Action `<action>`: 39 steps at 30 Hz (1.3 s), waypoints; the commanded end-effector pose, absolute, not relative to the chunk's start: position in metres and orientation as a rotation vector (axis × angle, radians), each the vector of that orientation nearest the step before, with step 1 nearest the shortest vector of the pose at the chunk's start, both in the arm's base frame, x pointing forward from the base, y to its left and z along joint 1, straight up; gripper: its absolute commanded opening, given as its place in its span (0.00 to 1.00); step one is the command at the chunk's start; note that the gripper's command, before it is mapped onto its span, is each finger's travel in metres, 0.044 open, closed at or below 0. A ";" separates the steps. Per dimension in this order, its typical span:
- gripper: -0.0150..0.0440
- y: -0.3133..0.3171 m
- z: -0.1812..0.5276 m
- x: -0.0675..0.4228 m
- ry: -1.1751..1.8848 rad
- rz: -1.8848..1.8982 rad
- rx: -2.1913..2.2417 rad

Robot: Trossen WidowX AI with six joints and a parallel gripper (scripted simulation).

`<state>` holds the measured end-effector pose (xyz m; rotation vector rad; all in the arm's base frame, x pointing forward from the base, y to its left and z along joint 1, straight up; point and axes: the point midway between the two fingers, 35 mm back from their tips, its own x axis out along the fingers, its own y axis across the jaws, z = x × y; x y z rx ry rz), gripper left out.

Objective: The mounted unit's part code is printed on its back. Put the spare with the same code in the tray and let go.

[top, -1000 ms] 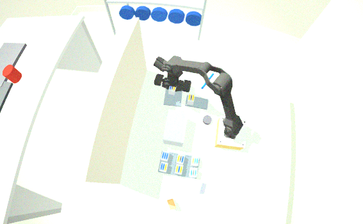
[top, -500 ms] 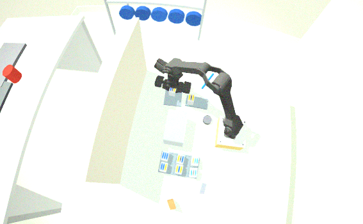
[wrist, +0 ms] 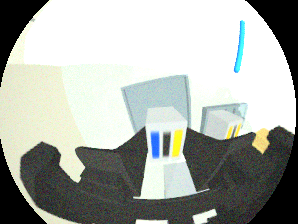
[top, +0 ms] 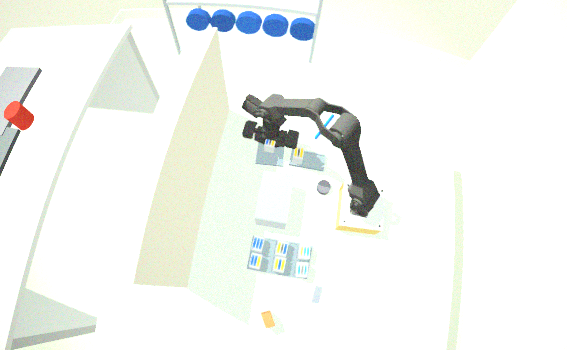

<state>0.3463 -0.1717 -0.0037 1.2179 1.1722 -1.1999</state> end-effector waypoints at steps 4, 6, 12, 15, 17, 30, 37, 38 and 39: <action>0.25 -0.170 -0.012 0.344 1.176 -1.203 1.221; 0.25 -0.170 -0.012 0.344 1.176 -1.203 1.221; 0.52 -0.171 -0.009 0.345 1.173 -1.200 1.218; 0.65 -0.171 -0.009 0.345 1.173 -1.200 1.218; 0.74 -0.171 -0.009 0.345 1.173 -1.200 1.218; 1.00 -0.170 0.086 0.343 1.175 -1.203 1.221; 1.00 -0.169 0.098 0.341 1.176 -1.203 1.221; 1.00 -0.169 0.098 0.341 1.176 -1.203 1.221; 1.00 -0.169 0.098 0.341 1.176 -1.203 1.221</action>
